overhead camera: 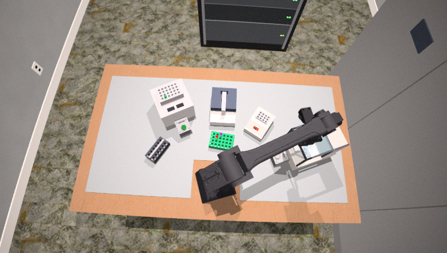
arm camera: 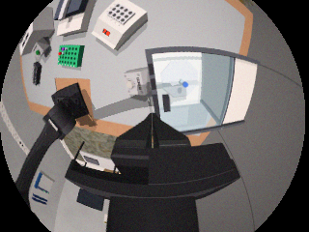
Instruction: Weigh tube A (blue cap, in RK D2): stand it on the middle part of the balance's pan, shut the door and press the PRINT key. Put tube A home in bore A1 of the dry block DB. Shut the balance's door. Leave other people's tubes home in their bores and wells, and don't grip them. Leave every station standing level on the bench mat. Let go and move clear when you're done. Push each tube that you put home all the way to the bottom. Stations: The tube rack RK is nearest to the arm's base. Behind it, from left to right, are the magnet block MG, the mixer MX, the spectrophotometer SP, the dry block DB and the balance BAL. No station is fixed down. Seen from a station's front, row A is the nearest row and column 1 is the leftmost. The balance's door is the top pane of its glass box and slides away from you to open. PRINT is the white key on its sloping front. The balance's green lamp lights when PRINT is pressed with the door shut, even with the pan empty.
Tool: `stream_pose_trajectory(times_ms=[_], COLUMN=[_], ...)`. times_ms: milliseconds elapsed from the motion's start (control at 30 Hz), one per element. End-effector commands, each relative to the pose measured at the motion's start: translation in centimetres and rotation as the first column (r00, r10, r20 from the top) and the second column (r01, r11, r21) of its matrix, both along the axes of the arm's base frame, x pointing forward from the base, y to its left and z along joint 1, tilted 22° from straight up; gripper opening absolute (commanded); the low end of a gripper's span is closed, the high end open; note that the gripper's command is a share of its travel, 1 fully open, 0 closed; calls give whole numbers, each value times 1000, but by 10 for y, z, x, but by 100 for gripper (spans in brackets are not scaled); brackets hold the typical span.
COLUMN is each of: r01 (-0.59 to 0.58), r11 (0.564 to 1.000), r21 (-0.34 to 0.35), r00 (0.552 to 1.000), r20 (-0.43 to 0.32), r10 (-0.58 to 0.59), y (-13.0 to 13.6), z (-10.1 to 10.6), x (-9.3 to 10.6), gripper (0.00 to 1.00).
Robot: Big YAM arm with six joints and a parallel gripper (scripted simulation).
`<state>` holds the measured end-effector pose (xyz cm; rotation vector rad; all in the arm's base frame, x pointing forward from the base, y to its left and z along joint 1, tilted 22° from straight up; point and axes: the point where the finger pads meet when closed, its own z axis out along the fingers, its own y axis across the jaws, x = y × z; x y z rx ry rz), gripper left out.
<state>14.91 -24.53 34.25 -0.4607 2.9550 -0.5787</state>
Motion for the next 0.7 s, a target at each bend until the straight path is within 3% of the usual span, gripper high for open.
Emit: stream_pose_trajectory(times_ms=[0,67,133,267,333,467,533,667], r01=[154,209,260,366,366,468,517,606], r11=[988,978,965,927,927,877,844,776], r21=[22,7,34,78,78,110,142,177], r00=[986,972,958,917,917,856,825,740], r20=[62,107,118,143,143,191,180,232], r10=[-155,-208,-262,-374,-374,-480,-536,-631], y=[-8,-10,3,1,1,8,4,12], z=[0,17,-11,-18,-18,-32,-40,-50], x=[5,6,0,2,2,-1,2,-3], gripper=[0,0,0,0,0,0,0,0])
